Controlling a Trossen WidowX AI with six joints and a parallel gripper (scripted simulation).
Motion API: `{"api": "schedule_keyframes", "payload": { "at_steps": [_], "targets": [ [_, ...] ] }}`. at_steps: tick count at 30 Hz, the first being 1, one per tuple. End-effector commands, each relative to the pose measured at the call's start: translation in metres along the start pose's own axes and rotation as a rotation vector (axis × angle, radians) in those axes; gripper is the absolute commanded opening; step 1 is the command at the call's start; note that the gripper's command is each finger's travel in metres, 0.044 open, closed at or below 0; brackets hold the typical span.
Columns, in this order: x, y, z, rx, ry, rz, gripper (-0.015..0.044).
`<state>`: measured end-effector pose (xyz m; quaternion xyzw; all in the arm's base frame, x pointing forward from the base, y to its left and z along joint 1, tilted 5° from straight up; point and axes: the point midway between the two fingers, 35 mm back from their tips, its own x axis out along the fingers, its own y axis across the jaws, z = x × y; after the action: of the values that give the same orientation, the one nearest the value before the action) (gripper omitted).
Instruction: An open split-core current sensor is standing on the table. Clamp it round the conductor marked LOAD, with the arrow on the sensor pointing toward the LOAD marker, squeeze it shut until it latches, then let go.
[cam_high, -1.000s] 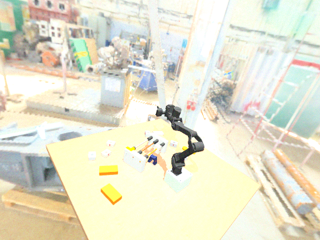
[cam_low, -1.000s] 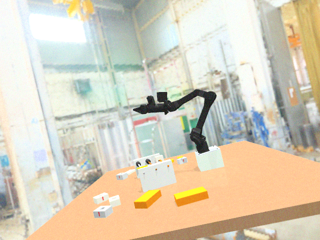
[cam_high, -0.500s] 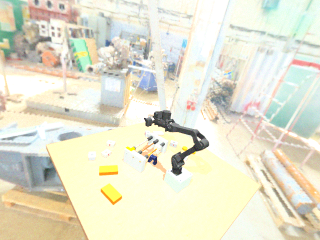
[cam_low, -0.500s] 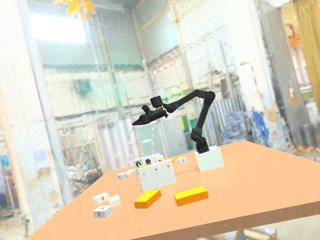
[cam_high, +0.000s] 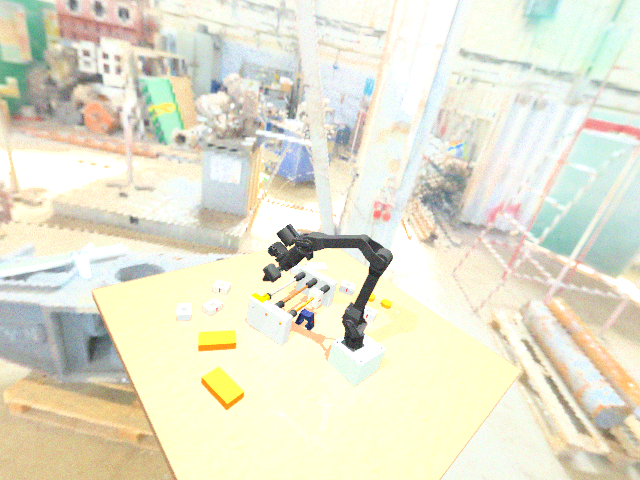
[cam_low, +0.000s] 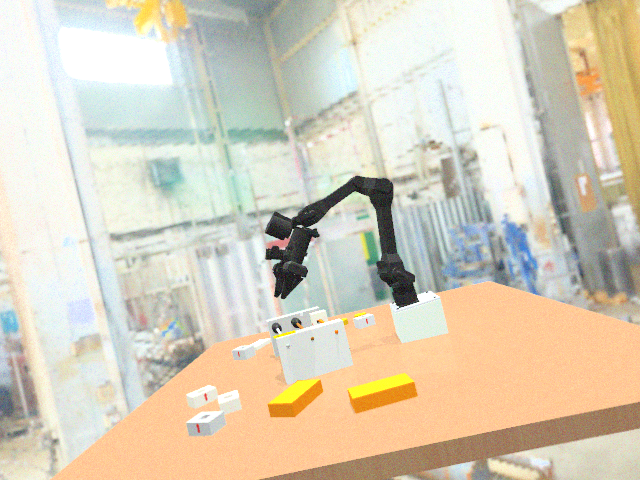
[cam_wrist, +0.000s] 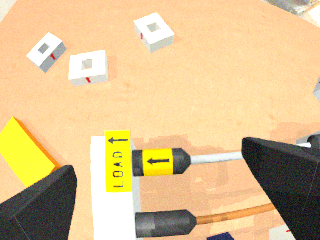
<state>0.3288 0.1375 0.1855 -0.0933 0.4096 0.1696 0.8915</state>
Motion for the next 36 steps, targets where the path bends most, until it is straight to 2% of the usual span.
{"api": "schedule_keyframes", "payload": {
  "at_steps": [1,21,22,26,33,36],
  "targets": [
    [0.010,0.032,-0.020,-0.070,0.200,0.038,0.0440],
    [0.010,0.032,-0.020,-0.070,0.200,0.038,0.0440],
    [0.009,0.029,-0.021,-0.070,0.202,0.036,0.0414],
    [0.006,-0.014,-0.065,-0.056,0.250,0.010,0.0321],
    [-0.007,-0.068,-0.170,-0.007,0.334,-0.013,0.0321],
    [-0.009,-0.073,-0.193,0.006,0.348,-0.013,0.0321]
  ]
}}
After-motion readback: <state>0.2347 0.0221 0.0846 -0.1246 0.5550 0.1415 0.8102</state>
